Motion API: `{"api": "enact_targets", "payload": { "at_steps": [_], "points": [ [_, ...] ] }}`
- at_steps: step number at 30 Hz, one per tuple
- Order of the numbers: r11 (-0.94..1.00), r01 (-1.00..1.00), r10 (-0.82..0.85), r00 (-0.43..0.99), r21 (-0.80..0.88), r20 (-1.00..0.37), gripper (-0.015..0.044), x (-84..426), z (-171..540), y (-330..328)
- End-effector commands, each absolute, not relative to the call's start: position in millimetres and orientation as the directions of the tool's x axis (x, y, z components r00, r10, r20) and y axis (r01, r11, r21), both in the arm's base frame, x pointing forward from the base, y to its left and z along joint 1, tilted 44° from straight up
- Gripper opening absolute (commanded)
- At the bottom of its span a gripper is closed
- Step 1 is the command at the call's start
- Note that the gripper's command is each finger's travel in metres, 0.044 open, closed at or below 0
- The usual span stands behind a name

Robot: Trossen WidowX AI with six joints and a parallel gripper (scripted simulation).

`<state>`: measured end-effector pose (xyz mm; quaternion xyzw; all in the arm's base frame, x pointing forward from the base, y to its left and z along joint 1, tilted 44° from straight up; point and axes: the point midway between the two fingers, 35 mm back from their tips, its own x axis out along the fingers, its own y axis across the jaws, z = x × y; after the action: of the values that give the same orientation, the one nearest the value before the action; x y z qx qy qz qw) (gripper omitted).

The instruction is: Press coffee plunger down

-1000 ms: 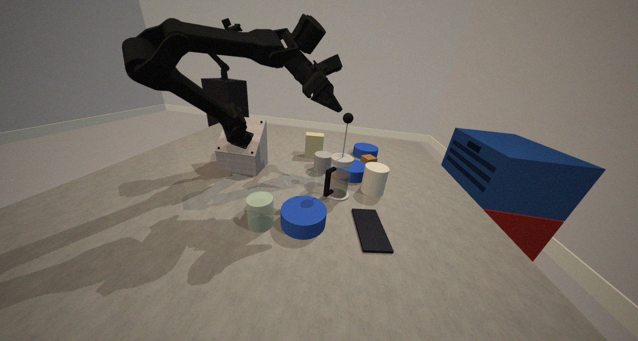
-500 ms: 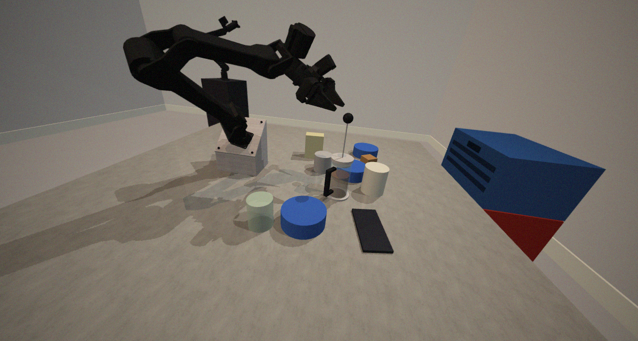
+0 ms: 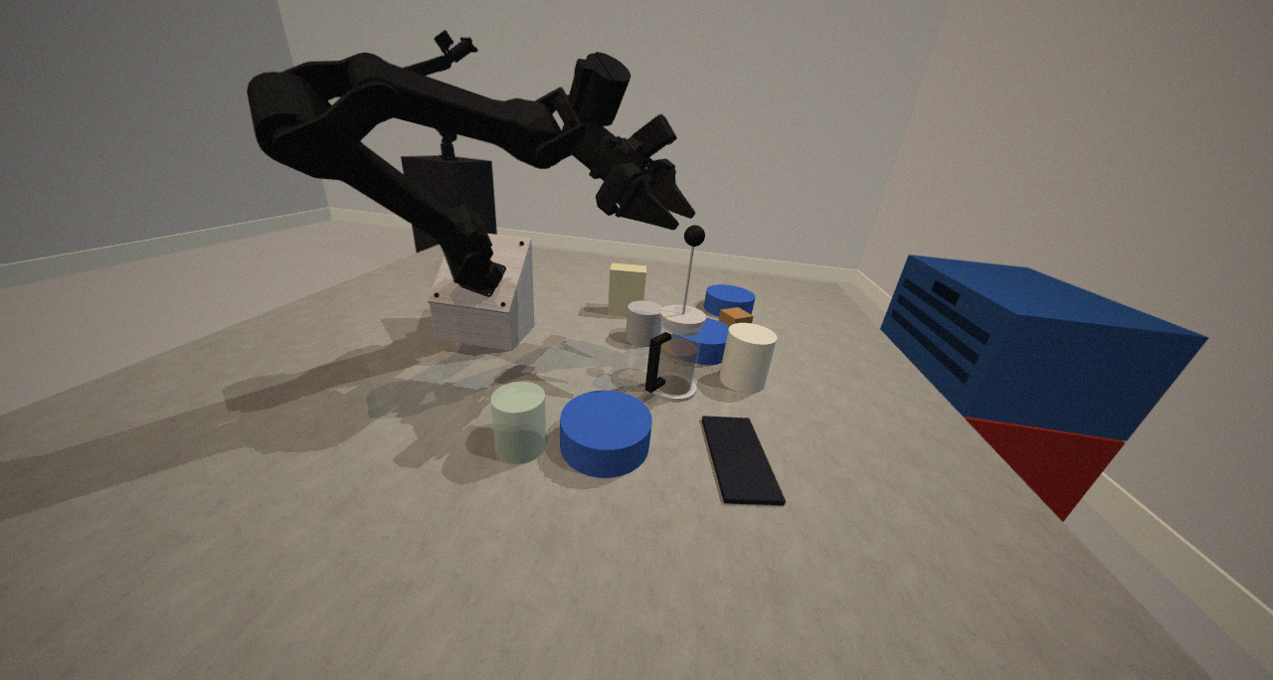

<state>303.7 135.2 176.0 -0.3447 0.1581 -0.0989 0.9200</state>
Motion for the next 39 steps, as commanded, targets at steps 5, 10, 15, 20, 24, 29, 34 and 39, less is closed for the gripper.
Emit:
{"api": "enact_targets", "payload": {
  "at_steps": [5, 10, 15, 20, 24, 29, 34, 39],
  "points": [
    [0.734, 0.065, -0.293, 0.928, -0.676, -0.229, 0.044, 316, 168, 131],
    [0.733, 0.066, -0.292, 0.929, -0.677, -0.227, 0.044, 323, 167, 128],
    [0.733, 0.067, -0.292, 0.93, -0.677, -0.224, 0.044, 328, 166, 126],
    [0.733, 0.067, -0.292, 0.93, -0.677, -0.224, 0.0335, 328, 166, 126],
    [0.733, 0.067, -0.292, 0.93, -0.677, -0.224, 0.023, 328, 166, 126],
    [0.733, 0.067, -0.292, 0.93, -0.677, -0.224, 0.0119, 328, 166, 126],
    [0.733, 0.067, -0.292, 0.93, -0.677, -0.224, 0.0119, 328, 166, 126],
    [0.733, 0.067, -0.292, 0.93, -0.677, -0.224, 0.0119, 328, 165, 126]
  ]
}}
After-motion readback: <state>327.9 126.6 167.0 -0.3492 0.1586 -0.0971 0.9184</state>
